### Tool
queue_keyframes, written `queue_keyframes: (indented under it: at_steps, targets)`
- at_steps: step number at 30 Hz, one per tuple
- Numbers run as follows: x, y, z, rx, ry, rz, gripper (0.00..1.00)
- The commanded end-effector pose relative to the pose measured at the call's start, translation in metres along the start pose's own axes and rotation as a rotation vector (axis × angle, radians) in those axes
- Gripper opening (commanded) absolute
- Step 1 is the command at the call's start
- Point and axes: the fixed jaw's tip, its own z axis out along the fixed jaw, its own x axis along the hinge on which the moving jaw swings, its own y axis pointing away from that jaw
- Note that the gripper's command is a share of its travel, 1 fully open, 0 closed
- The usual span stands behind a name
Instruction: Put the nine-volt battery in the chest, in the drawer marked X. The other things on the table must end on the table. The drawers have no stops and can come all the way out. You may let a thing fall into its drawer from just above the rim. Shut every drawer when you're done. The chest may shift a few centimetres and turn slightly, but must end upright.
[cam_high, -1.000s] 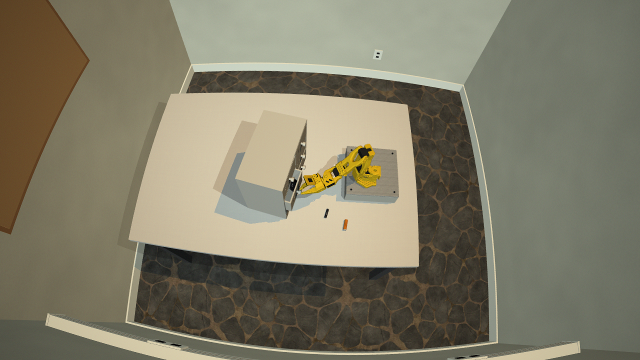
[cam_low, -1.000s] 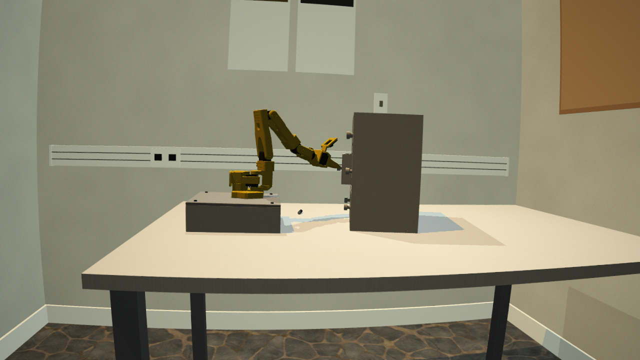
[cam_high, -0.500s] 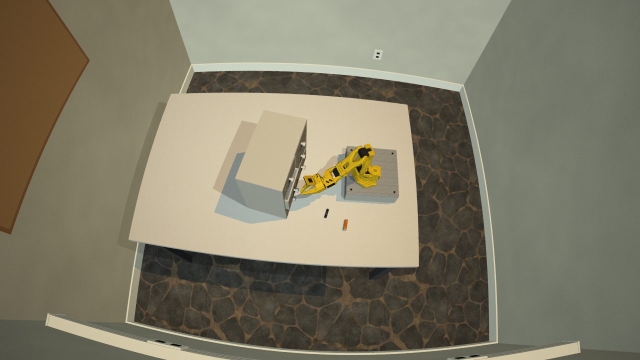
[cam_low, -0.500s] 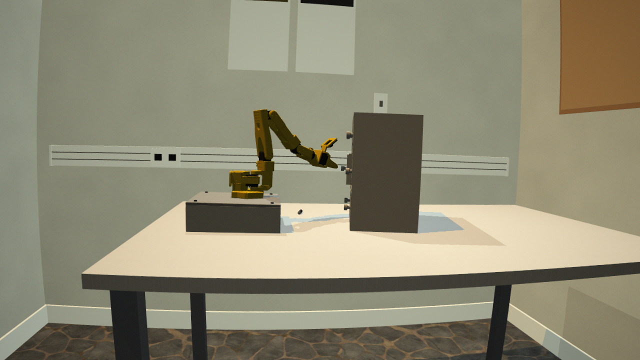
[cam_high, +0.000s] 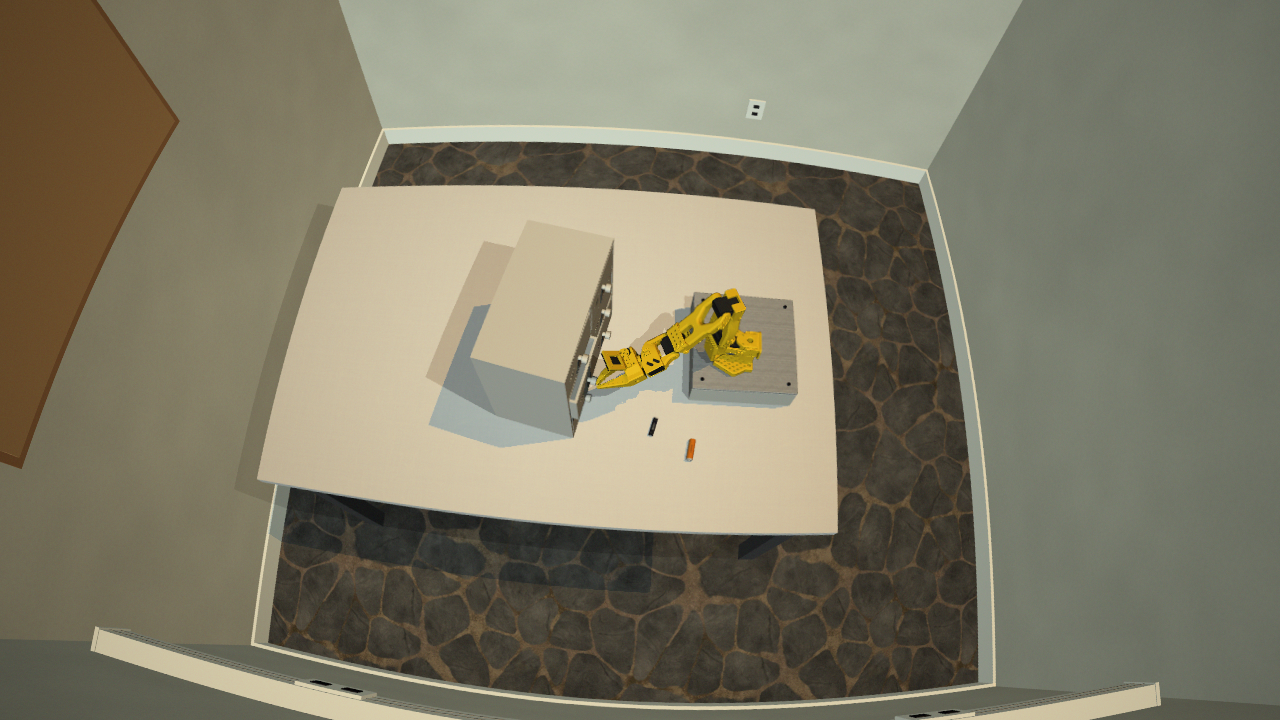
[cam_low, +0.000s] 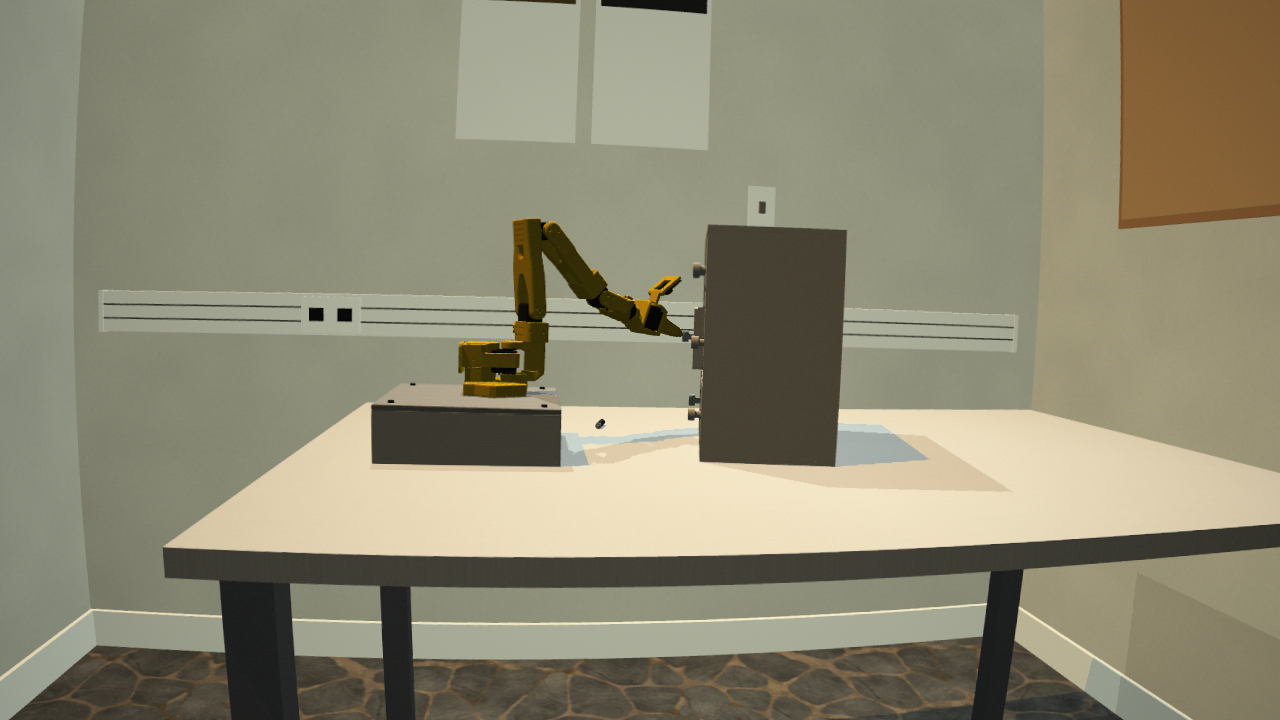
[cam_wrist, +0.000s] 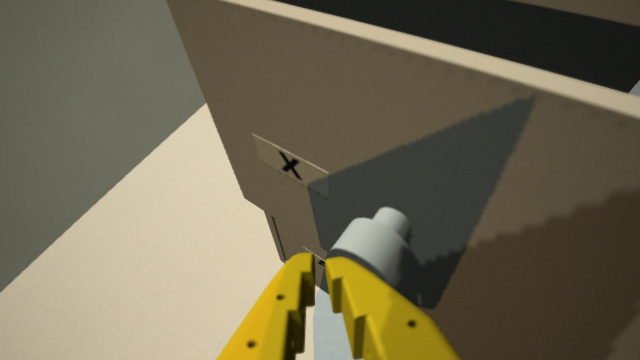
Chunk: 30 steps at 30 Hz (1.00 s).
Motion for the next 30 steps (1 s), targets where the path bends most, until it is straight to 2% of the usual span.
queue_keyframes:
  at_steps: [1,10,15,30]
  targets:
    - [-0.001,-0.004,0.006,0.014,0.006,0.009,0.00]
    - [-0.001,-0.004,0.006,0.014,0.006,0.009,0.00]
    - [-0.004,-0.012,0.017,0.037,0.006,0.013,0.00]
    - [-0.004,-0.014,0.019,0.041,0.006,0.014,0.00]
